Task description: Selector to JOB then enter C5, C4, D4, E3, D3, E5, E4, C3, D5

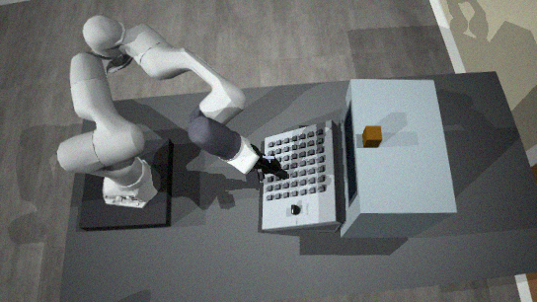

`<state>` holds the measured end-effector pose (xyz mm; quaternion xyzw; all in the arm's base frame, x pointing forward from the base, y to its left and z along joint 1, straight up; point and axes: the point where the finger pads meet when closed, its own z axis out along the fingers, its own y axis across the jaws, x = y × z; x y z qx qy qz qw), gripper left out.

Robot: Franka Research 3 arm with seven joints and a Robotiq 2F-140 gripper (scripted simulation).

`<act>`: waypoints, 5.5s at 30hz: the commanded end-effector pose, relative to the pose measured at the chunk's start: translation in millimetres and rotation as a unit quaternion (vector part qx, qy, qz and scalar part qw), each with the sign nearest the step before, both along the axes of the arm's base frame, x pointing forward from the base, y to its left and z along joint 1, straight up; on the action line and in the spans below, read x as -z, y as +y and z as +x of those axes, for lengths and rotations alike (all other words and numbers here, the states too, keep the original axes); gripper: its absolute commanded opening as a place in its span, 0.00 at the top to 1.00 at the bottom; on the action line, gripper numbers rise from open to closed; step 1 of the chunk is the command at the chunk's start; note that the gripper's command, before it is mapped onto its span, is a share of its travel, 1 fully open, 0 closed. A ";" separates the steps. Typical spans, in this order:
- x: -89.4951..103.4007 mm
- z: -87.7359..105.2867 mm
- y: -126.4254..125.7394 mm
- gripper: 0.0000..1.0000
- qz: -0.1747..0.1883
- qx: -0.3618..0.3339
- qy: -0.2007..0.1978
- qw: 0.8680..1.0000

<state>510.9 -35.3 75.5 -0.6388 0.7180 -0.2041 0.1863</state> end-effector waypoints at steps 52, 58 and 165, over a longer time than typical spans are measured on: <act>2.8 3.3 -0.9 0.90 -0.002 -0.001 -0.002 1.000; 2.8 3.3 -0.9 0.90 -0.002 -0.001 -0.002 1.000; 11.4 -27.4 36.8 0.90 -0.002 -0.001 -0.002 1.000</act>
